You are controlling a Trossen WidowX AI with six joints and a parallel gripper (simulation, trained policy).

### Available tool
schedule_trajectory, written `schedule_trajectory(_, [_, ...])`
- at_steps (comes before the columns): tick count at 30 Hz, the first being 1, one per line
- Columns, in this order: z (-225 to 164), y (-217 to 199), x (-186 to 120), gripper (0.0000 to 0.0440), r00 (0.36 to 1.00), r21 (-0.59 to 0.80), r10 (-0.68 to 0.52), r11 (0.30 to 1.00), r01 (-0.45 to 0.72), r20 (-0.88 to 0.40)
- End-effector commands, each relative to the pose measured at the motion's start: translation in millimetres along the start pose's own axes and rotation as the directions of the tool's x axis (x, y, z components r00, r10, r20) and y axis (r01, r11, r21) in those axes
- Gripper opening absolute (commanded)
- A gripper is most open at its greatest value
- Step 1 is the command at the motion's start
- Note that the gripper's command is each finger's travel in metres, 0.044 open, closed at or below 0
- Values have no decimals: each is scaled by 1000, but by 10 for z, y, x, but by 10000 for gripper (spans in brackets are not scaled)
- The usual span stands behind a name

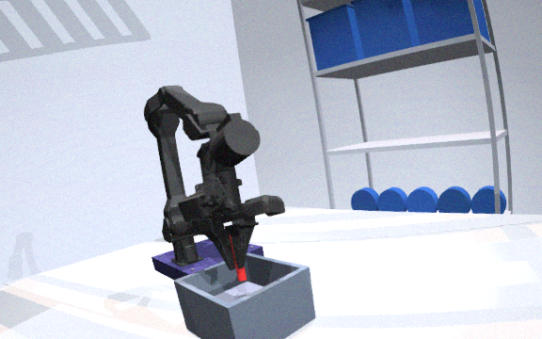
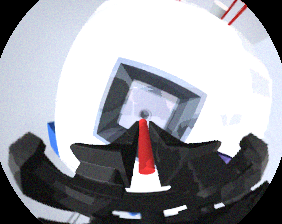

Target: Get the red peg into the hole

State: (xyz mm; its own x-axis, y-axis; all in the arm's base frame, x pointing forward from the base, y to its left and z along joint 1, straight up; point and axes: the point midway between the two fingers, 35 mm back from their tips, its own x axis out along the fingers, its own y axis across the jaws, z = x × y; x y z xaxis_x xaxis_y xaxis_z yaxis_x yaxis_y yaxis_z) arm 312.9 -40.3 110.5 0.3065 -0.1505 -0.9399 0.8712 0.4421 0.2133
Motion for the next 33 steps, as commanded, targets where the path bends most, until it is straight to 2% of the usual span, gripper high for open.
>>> schedule_trajectory(1, [17,-13,138,13,999,0,-22,1000,22,-25])
schedule_trajectory(6, [21,-31,292,19,998,-11,-50,999,50,-45])
schedule_trajectory(8, [27,-39,349,54,997,-20,-61,998,61,-50])
schedule_trajectory(11, [44,-47,410,129,995,-37,-77,997,75,-57])
schedule_trajectory(13, [51,-64,441,157,994,-56,-94,994,91,-63])
schedule_trajectory(26, [318,136,506,194,994,-88,-98,992,93,-58])
schedule_trajectory(33, [468,206,537,199,993,-94,-102,991,96,-60])
